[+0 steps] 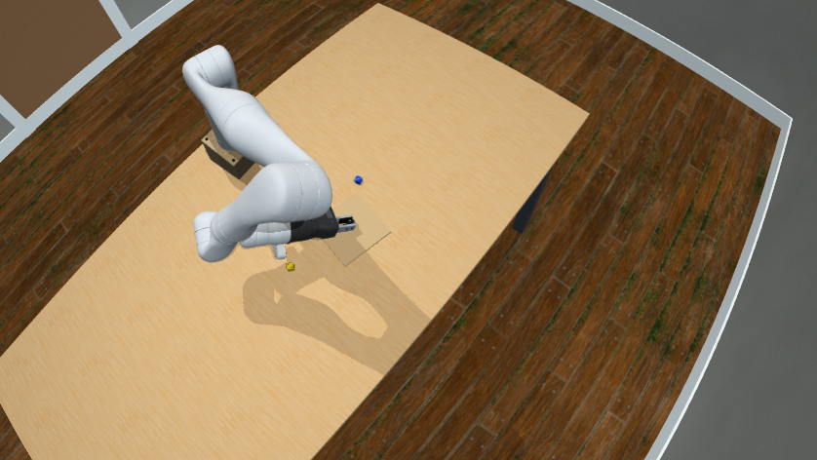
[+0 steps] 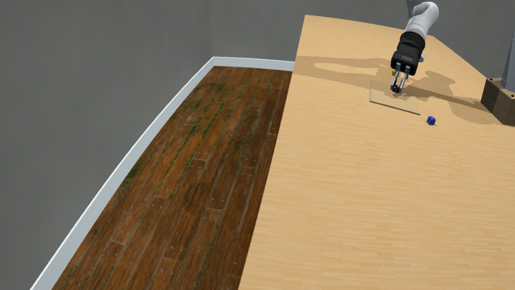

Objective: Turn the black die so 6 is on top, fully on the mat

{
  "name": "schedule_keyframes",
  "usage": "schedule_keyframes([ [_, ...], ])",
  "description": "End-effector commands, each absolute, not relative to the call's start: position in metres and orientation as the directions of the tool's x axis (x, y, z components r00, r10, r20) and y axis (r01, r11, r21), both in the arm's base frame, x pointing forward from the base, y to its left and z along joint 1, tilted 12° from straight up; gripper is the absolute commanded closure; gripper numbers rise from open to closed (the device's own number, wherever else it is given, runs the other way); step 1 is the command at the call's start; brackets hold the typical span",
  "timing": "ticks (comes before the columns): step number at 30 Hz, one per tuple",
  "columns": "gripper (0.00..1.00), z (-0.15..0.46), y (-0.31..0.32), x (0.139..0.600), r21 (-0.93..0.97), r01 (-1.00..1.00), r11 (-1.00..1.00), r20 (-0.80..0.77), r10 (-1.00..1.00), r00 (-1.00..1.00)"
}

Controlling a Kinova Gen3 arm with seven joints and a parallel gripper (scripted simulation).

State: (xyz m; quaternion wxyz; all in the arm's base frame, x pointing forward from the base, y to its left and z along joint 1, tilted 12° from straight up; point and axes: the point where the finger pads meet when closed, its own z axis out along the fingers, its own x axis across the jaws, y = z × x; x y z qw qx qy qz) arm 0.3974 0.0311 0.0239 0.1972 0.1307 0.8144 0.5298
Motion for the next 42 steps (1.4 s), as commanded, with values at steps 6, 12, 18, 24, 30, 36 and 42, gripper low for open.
schedule_keyframes([
  [6, 0.66, 0.0243, 0.0311, 0.3978, 0.915, 0.003, 0.404, -0.184, 0.422, -0.888],
  [12, 0.66, 0.0214, 0.0311, 0.3984, 0.915, 0.003, 0.404, -0.184, 0.422, -0.888],
  [18, 0.66, 0.018, 0.0312, 0.3992, 0.915, 0.003, 0.404, -0.184, 0.422, -0.888],
  [24, 0.66, 0.0158, 0.0313, 0.3996, 0.915, 0.003, 0.404, -0.184, 0.422, -0.888],
  [30, 0.66, 0.0155, 0.0313, 0.3997, 0.915, 0.003, 0.404, -0.184, 0.422, -0.888],
  [36, 0.66, 0.0155, 0.0313, 0.3997, 0.915, 0.003, 0.404, -0.184, 0.422, -0.888],
  [42, 0.66, 0.0155, 0.0313, 0.3997, 0.915, 0.003, 0.404, -0.184, 0.422, -0.888],
])
